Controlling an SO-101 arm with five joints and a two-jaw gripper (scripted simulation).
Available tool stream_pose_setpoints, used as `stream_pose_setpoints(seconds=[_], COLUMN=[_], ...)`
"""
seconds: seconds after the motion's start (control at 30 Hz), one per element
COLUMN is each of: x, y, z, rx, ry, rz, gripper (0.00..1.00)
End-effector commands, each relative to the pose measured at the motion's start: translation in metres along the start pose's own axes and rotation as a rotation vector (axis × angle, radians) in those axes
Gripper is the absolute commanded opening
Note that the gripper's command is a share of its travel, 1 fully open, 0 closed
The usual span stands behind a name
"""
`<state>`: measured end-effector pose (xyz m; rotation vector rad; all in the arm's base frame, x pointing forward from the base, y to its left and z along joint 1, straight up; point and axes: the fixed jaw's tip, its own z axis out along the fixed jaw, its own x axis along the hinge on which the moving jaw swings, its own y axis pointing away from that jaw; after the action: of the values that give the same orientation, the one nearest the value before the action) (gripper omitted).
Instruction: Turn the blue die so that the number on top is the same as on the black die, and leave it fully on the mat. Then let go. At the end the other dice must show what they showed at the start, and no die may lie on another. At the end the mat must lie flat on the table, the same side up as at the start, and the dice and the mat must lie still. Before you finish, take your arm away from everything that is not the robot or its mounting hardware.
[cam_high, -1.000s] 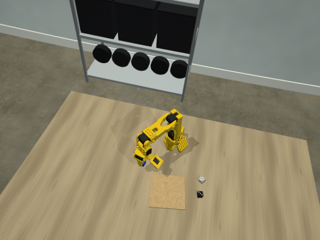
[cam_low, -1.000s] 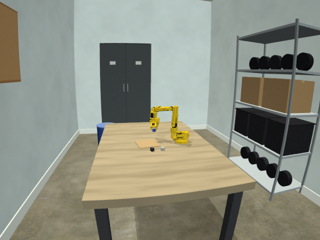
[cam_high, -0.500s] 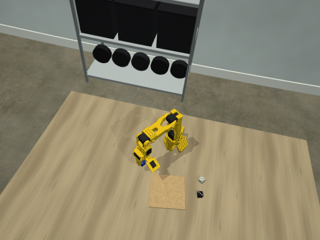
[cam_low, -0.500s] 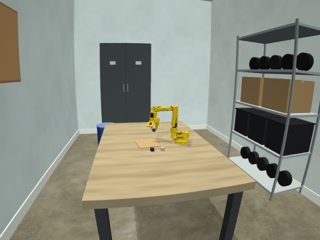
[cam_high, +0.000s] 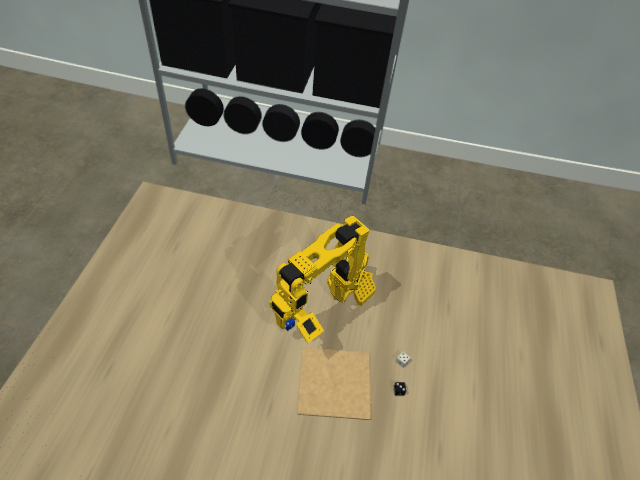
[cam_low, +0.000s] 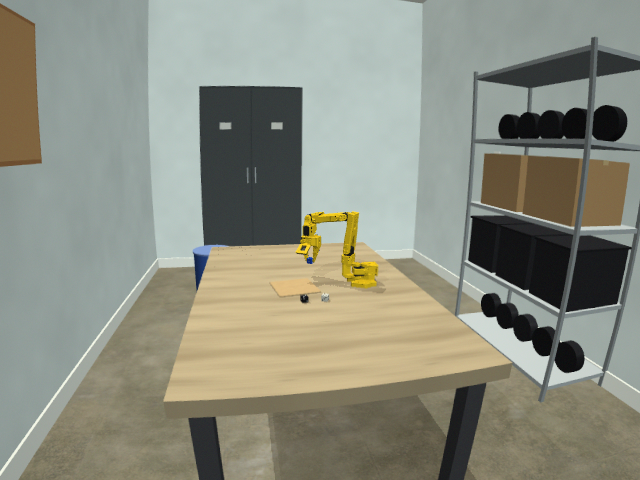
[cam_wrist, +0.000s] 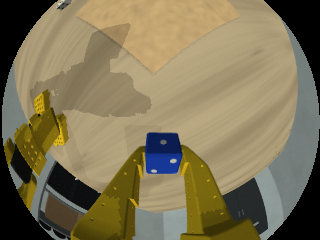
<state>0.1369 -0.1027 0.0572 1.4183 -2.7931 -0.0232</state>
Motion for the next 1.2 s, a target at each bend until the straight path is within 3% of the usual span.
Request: stream_pose_setpoints(seconds=[0.0,0.43,1.17], x=[0.0,0.0,0.0], y=[0.001,0.02,0.021], z=[-0.01,-0.003,-0.002], rx=[0.093,0.093,0.093], ry=[-0.001,-0.001,-0.001], rz=[0.007,0.011,0.012], gripper=[0.0,0.0,0.0])
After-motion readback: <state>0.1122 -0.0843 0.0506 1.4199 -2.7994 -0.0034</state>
